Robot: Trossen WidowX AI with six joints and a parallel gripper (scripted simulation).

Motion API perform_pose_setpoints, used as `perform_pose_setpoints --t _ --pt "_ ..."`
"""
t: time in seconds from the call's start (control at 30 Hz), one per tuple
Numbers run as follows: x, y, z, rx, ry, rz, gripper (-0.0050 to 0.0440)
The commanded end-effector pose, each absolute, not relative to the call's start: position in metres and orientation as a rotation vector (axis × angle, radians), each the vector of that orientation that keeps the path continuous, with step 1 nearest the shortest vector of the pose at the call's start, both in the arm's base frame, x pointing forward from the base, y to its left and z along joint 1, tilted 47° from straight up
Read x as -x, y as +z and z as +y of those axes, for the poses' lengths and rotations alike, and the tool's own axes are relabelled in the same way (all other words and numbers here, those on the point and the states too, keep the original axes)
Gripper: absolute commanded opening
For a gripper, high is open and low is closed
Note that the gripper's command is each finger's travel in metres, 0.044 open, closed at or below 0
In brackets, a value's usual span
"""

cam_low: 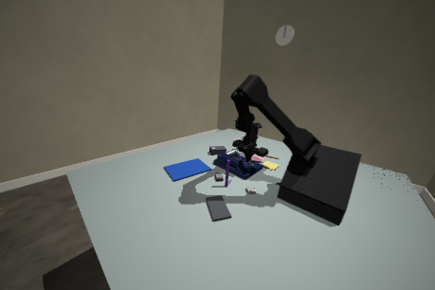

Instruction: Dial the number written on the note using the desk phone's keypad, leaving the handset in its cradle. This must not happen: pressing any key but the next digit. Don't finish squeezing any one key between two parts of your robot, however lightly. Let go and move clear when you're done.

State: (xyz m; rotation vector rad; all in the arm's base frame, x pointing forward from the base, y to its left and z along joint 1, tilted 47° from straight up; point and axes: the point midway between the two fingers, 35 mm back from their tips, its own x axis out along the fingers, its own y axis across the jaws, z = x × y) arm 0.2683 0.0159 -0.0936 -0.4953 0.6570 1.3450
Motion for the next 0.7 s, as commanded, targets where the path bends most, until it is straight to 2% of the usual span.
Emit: perform_pose_setpoints --t 0.0,0.67 --pt "-0.2652 -0.0983 0.0212 0.480 1.352 0.662 -0.0050" --pt "-0.2654 -0.1008 0.0240 0.480 1.353 0.662 -0.0050"
